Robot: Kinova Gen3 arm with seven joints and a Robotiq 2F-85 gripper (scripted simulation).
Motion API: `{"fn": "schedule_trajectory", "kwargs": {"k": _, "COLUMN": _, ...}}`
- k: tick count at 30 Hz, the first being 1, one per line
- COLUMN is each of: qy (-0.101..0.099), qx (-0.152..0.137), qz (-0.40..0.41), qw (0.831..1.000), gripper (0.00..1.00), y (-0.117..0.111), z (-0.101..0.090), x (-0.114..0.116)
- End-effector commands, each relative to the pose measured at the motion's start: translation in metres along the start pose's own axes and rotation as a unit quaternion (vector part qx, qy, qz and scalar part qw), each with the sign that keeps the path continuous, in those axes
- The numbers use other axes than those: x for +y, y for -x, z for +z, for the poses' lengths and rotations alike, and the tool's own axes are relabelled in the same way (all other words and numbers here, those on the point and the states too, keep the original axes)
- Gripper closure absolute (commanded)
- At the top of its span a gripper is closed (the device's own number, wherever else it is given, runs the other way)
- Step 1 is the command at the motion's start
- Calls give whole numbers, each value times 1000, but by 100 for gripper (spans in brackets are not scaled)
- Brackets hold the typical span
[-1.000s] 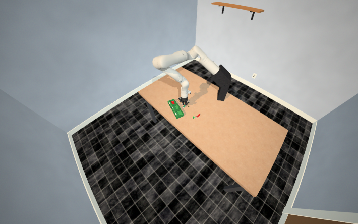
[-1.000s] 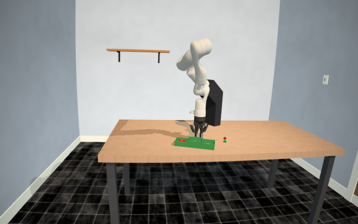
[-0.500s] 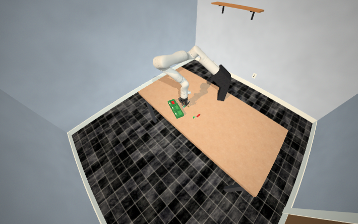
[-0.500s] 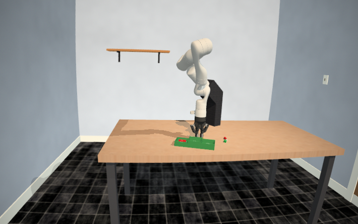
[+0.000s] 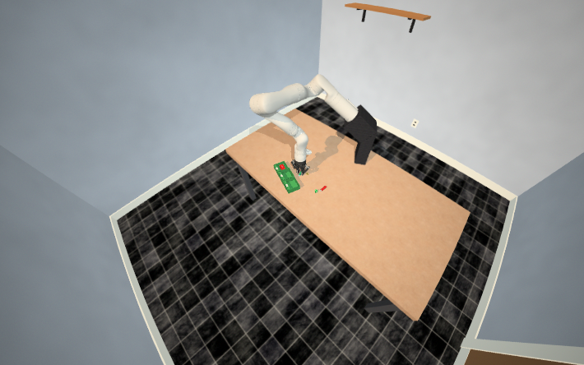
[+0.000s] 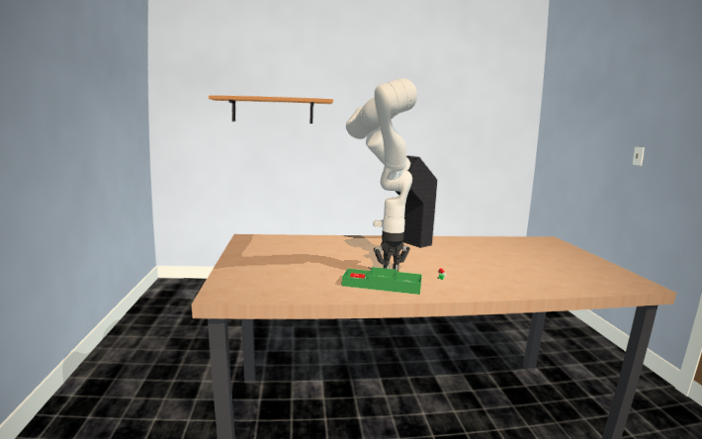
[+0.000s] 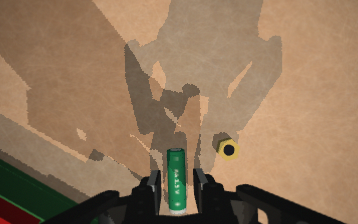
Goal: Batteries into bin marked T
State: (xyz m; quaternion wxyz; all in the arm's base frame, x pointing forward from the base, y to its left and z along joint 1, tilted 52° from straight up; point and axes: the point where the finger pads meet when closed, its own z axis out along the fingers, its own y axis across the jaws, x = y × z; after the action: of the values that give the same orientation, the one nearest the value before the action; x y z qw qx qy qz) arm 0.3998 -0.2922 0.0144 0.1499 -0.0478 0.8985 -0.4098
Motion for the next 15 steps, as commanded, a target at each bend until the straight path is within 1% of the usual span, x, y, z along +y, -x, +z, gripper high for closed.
{"fn": "schedule_trajectory", "kwargs": {"k": 1, "qy": 0, "qx": 2, "qz": 0, "qw": 1000, "gripper": 71, "y": -2, "z": 1, "x": -1}}
{"fn": "schedule_trajectory", "kwargs": {"k": 11, "qy": 0, "qx": 2, "qz": 0, "qw": 1000, "gripper": 71, "y": -2, "z": 1, "x": -1}}
{"fn": "schedule_trajectory", "kwargs": {"k": 12, "qy": 0, "qx": 2, "qz": 0, "qw": 1000, "gripper": 91, "y": -2, "z": 1, "x": -1}}
{"fn": "schedule_trajectory", "kwargs": {"k": 15, "qy": 0, "qx": 2, "qz": 0, "qw": 1000, "gripper": 91, "y": -2, "z": 1, "x": -1}}
